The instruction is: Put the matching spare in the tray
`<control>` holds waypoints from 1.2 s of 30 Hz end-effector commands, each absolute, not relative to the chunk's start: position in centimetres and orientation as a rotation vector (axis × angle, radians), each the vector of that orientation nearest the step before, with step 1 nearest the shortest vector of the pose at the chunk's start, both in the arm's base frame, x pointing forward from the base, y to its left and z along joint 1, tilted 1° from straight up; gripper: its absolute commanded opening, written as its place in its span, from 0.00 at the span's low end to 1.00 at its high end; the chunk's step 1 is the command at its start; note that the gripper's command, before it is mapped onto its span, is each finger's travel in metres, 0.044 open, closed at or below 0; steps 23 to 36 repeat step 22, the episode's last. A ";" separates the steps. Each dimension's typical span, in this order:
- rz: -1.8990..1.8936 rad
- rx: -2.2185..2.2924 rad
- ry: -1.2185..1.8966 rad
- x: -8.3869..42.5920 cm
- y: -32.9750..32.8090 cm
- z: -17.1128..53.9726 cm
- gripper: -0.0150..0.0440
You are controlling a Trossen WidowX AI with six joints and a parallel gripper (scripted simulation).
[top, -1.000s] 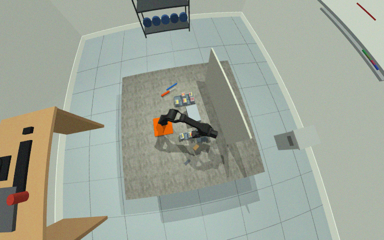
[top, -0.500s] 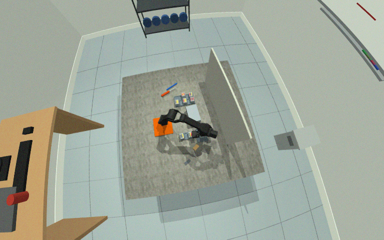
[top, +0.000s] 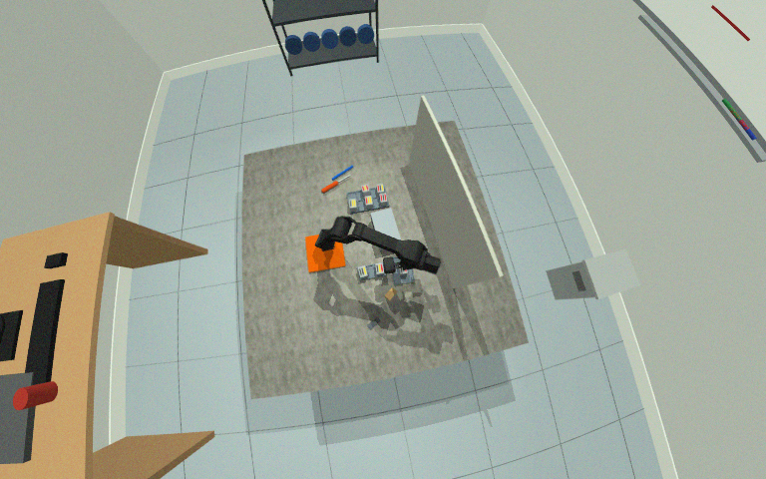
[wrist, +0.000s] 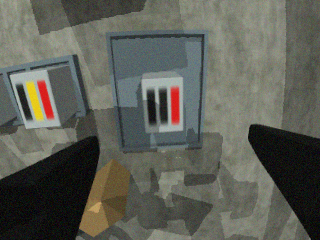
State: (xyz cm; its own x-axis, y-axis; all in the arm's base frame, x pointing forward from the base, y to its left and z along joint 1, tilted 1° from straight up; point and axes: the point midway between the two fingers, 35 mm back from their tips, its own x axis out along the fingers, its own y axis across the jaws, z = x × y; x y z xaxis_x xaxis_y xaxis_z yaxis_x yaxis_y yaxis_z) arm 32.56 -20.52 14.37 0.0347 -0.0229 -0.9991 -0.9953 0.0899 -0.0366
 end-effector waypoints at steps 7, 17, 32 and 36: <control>1.085 -1.192 1.233 32.3 -20.3 17.0 1.00; 1.085 -1.192 1.233 32.3 -20.3 17.0 1.00; 1.085 -1.192 1.233 32.3 -20.3 17.0 1.00; 1.085 -1.192 1.233 32.3 -20.3 17.0 1.00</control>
